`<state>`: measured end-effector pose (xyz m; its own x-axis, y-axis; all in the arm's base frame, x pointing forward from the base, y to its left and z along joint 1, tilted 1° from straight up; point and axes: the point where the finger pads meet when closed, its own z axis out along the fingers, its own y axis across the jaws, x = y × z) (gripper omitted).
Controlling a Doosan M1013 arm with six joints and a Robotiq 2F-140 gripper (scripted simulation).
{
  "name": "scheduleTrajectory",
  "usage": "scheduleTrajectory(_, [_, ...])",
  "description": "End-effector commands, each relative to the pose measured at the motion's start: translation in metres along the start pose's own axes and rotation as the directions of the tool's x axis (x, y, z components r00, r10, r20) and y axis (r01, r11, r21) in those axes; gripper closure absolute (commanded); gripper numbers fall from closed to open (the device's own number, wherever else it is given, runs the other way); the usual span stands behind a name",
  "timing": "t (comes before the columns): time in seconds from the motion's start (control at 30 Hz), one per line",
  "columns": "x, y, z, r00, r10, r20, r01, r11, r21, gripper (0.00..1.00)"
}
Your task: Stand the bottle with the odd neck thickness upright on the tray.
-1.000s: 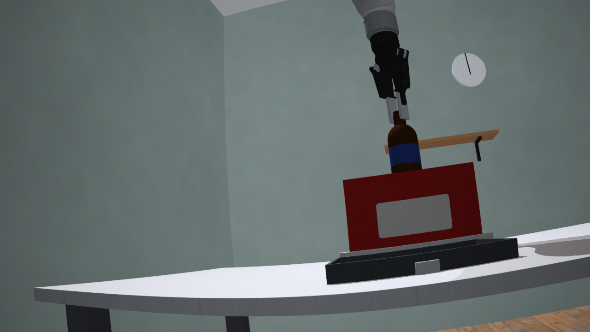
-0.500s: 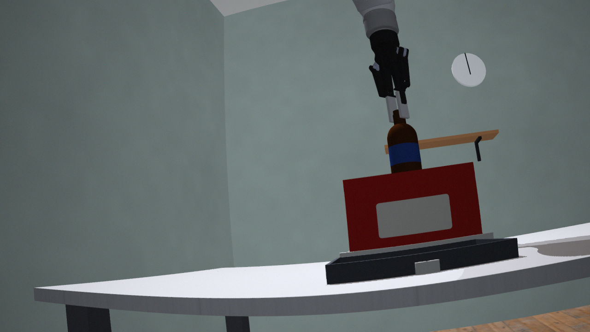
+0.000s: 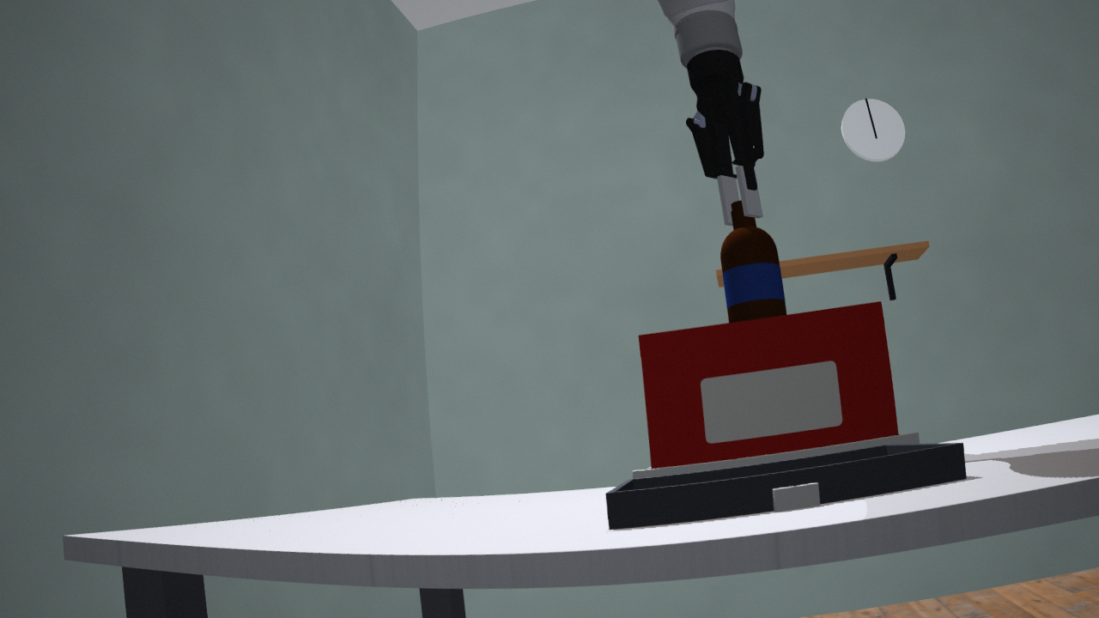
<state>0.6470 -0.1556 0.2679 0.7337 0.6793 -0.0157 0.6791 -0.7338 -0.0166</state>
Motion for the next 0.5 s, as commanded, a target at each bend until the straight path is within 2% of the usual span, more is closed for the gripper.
scheduleTrajectory(0.0, [0.002,-0.002,0.000,1.000,0.000,0.000,0.000,1.000,0.000,1.00])
scheduleTrajectory(0.47, [0.015,-0.014,0.000,1.000,0.000,0.000,0.000,1.000,0.000,1.00])
